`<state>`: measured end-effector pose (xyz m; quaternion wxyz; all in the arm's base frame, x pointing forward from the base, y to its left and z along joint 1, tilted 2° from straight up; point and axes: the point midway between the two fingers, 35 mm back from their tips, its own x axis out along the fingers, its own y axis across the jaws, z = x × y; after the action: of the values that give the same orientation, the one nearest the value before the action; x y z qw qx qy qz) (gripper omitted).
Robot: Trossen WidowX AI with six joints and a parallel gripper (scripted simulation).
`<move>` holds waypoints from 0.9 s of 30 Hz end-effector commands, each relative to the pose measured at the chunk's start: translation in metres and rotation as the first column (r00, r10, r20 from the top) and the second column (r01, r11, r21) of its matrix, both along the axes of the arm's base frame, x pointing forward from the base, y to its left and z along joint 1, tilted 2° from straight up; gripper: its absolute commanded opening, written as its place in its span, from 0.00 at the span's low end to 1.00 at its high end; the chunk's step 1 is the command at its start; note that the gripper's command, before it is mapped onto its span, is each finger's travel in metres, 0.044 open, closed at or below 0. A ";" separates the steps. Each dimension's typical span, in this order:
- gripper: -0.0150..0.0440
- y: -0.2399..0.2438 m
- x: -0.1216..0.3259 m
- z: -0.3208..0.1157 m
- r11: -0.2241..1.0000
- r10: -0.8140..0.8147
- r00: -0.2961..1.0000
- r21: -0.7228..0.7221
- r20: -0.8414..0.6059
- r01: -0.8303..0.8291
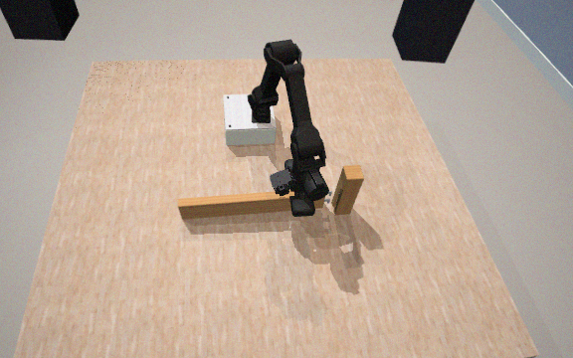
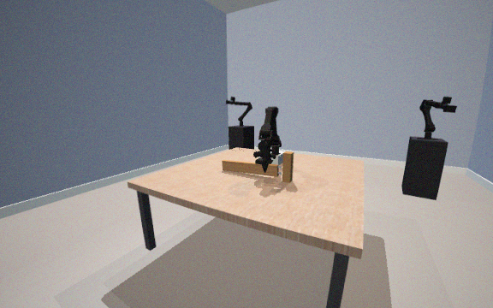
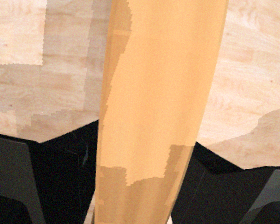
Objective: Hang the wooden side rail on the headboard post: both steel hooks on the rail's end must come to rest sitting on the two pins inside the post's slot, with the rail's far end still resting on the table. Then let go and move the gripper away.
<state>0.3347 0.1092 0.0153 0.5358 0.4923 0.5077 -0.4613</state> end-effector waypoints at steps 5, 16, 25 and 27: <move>0.25 0.000 0.002 0.005 1.000 0.001 1.000 -0.002 0.010 -0.001; 0.25 0.000 0.002 0.007 1.000 0.001 1.000 -0.002 0.010 -0.001; 0.25 0.000 0.002 0.008 1.000 0.001 1.000 -0.002 0.010 -0.001; 0.25 0.000 0.002 0.009 1.000 0.001 1.000 -0.002 0.010 -0.001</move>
<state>0.3343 0.1091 0.0197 0.5358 0.4921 0.5079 -0.4613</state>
